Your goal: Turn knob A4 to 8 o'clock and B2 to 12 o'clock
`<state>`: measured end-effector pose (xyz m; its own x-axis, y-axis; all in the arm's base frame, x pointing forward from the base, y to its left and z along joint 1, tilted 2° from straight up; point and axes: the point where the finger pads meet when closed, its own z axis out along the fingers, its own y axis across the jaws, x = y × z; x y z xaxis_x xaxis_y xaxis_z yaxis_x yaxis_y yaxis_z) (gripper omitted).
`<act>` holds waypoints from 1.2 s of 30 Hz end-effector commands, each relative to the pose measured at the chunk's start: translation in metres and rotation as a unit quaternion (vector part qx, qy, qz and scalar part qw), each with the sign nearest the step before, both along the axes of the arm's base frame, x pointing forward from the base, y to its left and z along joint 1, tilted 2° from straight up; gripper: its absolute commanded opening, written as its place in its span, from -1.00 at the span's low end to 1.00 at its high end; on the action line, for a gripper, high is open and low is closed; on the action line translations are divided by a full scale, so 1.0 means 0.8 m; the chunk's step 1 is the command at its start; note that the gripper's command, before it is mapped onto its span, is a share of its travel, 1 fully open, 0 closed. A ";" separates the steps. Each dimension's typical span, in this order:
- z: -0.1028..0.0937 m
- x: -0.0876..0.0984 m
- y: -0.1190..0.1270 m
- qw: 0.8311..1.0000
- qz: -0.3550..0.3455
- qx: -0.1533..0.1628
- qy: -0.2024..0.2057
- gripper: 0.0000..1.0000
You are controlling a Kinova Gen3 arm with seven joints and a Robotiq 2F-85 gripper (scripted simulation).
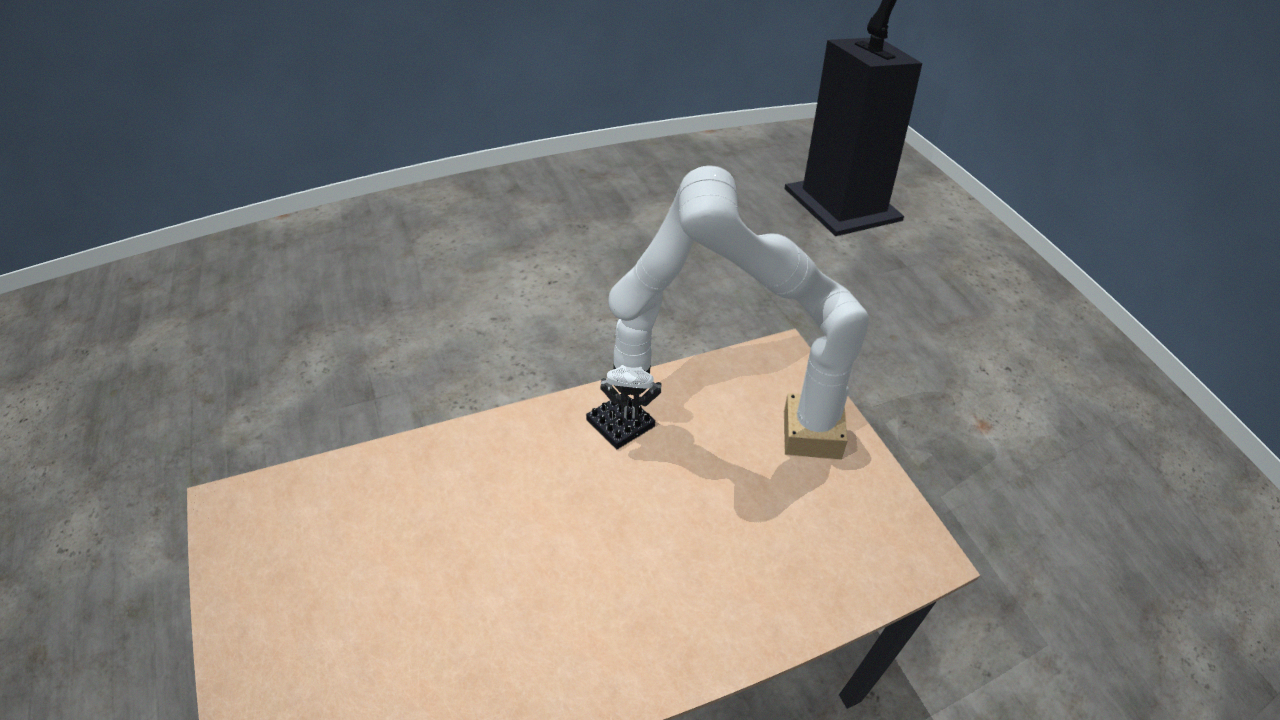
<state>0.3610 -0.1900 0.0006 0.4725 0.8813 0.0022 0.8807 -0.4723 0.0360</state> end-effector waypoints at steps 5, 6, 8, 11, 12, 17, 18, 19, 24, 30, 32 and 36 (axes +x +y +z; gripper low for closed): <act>0.000 0.001 0.002 0.997 -0.077 0.001 0.000 -0.83; 0.000 0.001 0.002 0.996 -0.090 0.002 0.000 -0.83; 0.000 0.001 0.002 0.993 -0.116 0.003 0.000 -0.83; 0.000 0.001 0.002 0.990 -0.142 0.003 -0.001 -0.83; 0.000 0.001 0.002 0.990 -0.142 0.003 -0.001 -0.83; 0.000 0.001 0.002 0.980 -0.201 0.005 -0.002 -0.83; 0.000 0.001 0.002 0.977 -0.212 0.006 -0.002 -0.83; 0.000 0.001 0.002 0.975 -0.223 0.006 -0.002 -0.83; 0.000 0.001 0.002 0.962 -0.274 0.007 -0.003 -0.83; 0.000 0.001 0.002 0.951 -0.309 0.009 -0.003 -0.83; 0.000 0.001 0.002 0.946 -0.324 0.009 -0.004 -0.83; 0.000 0.001 0.002 0.936 -0.351 0.010 -0.004 -0.83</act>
